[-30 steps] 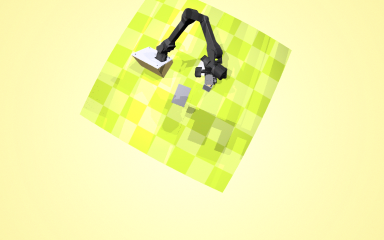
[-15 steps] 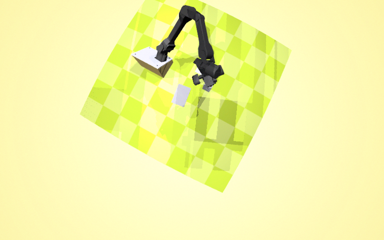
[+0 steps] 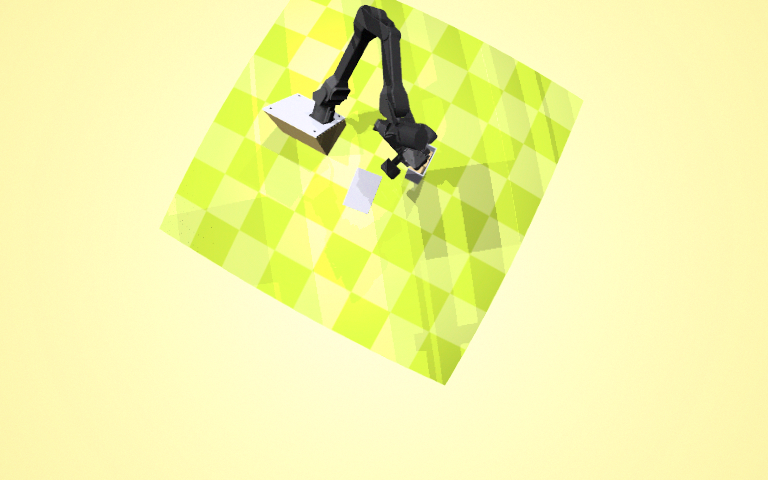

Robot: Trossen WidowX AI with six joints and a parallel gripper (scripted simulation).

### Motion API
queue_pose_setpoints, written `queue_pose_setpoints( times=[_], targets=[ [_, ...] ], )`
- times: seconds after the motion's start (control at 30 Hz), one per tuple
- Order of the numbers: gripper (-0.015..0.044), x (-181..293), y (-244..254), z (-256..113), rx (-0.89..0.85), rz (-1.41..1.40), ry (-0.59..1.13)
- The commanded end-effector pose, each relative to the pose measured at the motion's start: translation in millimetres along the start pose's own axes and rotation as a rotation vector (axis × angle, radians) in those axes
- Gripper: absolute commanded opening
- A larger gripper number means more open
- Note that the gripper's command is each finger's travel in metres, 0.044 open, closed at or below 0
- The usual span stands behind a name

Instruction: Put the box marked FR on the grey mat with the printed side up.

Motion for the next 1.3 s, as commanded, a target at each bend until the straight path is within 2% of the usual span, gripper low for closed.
queue_pose_setpoints(
  times=[0.0, 0.37, 0.6, 1.03, 1.27],
  targets=[
    [0.0, 4.9, -3.0, -3.2, -0.026, -0.126, -0.044],
    [0.0, 15.7, -9.1, -12.1, -0.059, -0.403, -0.154],
    [0.0, 16.2, -9.4, -11.7, -0.059, -0.408, -0.156],
    [0.0, 41.9, -18.1, 26.1, -0.06, -0.407, -0.156],
    [0.0, 45.7, -19.1, 31.1, -0.061, -0.407, -0.156]
  ],
)
Point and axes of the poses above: the point midway between the two fingers, 35 mm back from their tips, its own z axis out along the fingers, its own y axis across the jaws, x = y × z, the point moved 3 cm from there along -z, back along the fingers, and after that the axes turned 2 degrees about -z, right-handed, at the moved point
